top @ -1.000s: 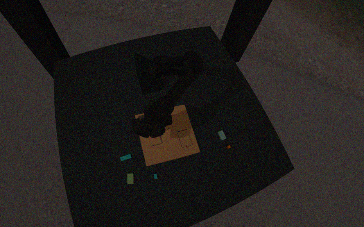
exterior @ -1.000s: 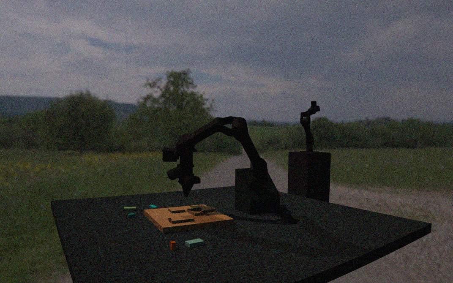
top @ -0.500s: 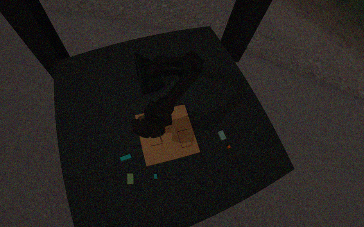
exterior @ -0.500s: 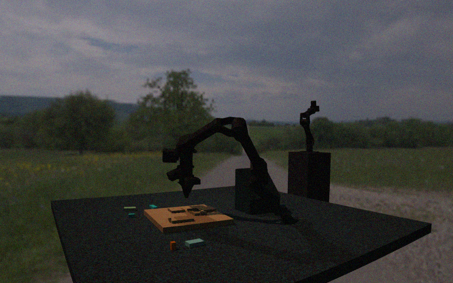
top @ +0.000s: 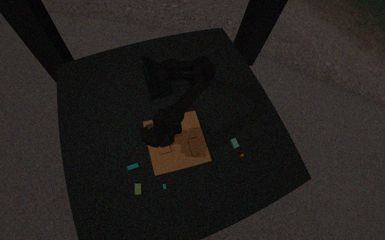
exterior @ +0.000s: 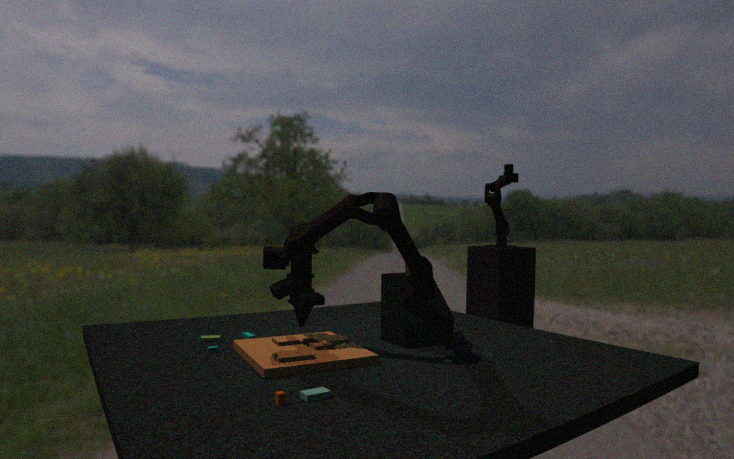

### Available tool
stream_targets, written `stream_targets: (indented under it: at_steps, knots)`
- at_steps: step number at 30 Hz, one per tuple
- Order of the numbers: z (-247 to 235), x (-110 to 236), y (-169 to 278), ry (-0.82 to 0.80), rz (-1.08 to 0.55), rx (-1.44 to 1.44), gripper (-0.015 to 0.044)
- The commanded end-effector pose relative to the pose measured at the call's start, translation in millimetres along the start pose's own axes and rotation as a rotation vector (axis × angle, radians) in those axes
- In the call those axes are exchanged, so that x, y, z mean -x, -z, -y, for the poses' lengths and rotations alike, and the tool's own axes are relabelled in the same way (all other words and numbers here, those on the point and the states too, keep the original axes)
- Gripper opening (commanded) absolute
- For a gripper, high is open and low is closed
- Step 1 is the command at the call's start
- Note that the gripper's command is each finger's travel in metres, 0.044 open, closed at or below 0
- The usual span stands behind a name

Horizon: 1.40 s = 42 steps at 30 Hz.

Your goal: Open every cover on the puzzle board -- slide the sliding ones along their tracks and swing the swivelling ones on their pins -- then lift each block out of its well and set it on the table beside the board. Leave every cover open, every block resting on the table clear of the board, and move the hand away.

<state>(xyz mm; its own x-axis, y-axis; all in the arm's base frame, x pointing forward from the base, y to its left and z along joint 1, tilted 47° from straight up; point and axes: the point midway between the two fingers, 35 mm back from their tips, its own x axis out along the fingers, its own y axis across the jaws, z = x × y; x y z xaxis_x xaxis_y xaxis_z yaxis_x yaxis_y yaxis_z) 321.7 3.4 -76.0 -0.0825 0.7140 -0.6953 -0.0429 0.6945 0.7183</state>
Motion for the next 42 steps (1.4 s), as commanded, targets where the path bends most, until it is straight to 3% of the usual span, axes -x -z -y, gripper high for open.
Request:
stream_targets:
  at_steps: [1, 42]
  knots:
    - [0.3, -3.0, 0.0, -0.003, 0.003, -0.005, 0.0000]
    - [-0.1, -36.6, -3.1, -0.005, 0.003, -0.004, 0.0000]
